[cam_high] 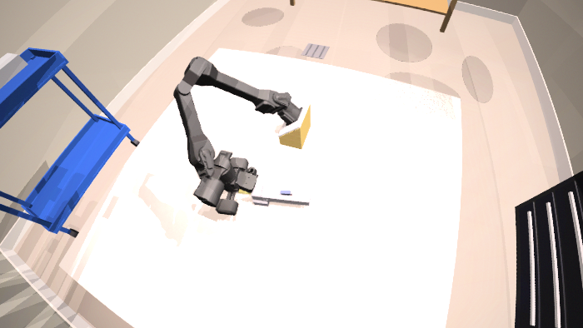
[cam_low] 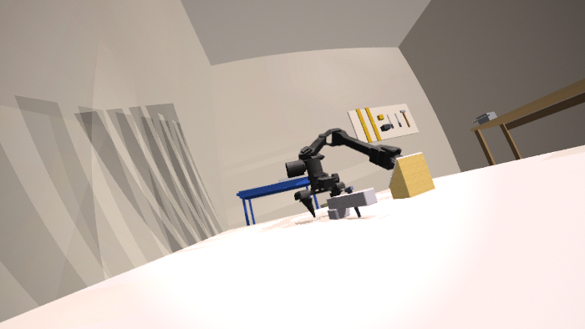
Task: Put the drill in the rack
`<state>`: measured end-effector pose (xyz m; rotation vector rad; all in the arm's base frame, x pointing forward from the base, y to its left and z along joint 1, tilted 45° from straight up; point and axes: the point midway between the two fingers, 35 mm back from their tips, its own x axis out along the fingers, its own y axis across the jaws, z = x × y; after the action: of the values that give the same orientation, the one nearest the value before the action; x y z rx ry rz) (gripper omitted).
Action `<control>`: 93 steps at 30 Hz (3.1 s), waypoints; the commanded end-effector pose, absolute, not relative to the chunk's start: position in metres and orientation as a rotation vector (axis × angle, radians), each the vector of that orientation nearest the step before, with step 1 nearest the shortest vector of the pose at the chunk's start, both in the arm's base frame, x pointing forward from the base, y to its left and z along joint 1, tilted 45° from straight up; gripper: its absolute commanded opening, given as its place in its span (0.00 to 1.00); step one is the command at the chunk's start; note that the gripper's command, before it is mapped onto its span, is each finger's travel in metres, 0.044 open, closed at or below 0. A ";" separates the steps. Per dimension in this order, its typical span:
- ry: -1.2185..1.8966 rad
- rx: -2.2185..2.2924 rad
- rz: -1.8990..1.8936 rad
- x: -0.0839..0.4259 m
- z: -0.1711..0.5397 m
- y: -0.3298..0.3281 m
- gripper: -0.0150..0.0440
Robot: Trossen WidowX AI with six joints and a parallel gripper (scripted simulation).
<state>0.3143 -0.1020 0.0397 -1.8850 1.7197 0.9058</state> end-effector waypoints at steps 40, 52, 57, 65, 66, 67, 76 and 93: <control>1.722 -1.881 0.905 0.311 0.041 -0.099 0.25; 1.723 -1.881 0.904 0.314 0.048 -0.107 0.25; 1.723 -1.881 0.904 0.315 0.052 -0.110 0.25; 1.723 -1.882 0.903 0.318 0.060 -0.117 0.25; 1.723 -1.882 0.903 0.318 0.061 -0.118 0.25; 1.723 -1.882 0.903 0.319 0.062 -0.119 0.25; 1.723 -1.882 0.903 0.321 0.072 -0.128 0.25; 1.724 -1.883 0.901 0.325 0.091 -0.145 0.25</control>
<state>0.3222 -0.1425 0.0847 -1.8768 1.7347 0.9037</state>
